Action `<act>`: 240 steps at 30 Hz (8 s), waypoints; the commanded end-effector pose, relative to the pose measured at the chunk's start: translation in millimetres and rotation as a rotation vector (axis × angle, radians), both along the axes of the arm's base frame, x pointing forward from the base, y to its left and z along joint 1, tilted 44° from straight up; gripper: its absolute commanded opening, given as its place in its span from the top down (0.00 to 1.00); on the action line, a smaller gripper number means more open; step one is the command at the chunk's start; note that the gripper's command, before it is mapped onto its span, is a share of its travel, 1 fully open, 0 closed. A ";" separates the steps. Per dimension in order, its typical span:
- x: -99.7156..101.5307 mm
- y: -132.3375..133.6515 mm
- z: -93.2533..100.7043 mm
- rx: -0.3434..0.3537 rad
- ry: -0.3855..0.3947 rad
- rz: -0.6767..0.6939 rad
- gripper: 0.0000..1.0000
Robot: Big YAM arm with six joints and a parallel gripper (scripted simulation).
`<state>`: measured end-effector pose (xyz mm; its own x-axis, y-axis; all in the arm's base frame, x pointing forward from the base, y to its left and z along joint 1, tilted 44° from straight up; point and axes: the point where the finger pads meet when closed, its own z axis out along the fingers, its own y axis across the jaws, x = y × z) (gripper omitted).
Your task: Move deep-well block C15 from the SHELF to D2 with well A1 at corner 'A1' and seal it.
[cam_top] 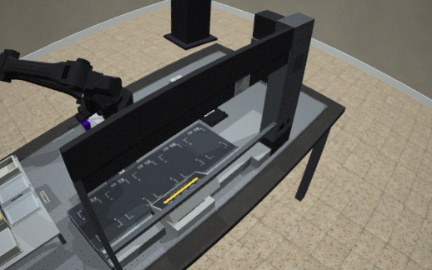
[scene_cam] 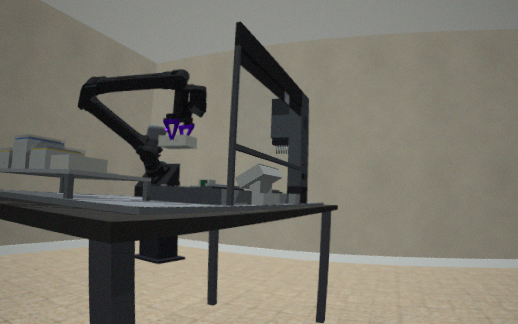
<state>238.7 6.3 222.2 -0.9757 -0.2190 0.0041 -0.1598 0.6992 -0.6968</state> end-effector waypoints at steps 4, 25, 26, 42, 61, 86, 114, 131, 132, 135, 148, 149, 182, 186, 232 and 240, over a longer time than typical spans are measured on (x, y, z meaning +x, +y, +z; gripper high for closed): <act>-2.0 27.8 -23.2 0.010 -0.037 -0.013 1.00; -15.2 91.5 -86.6 0.012 -0.036 -0.012 1.00; -15.2 91.5 -86.6 0.012 -0.036 -0.012 1.00; -13.5 163.2 -129.6 0.057 -0.066 -0.012 1.00; -13.9 168.8 -135.2 0.056 -0.064 -0.019 1.00; -13.9 168.8 -135.2 0.056 -0.064 -0.019 1.00; 100.2 179.7 -133.8 0.036 -0.058 -0.023 1.00; 145.1 201.2 -119.1 0.046 -0.069 0.012 1.00; 145.1 201.2 -119.1 0.046 -0.069 0.012 1.00; 145.4 199.8 -124.2 0.037 -0.059 0.009 1.00; 145.4 199.6 -125.9 0.035 -0.058 0.007 1.00; 145.4 199.6 -125.9 0.035 -0.058 0.007 1.00; 145.4 199.6 -125.9 0.035 -0.058 0.007 1.00; 145.4 199.6 -125.9 0.035 -0.058 0.007 1.00; 151.5 192.8 -127.8 0.028 -0.052 -0.009 1.00; 154.2 189.1 -128.4 0.025 -0.050 -0.018 1.00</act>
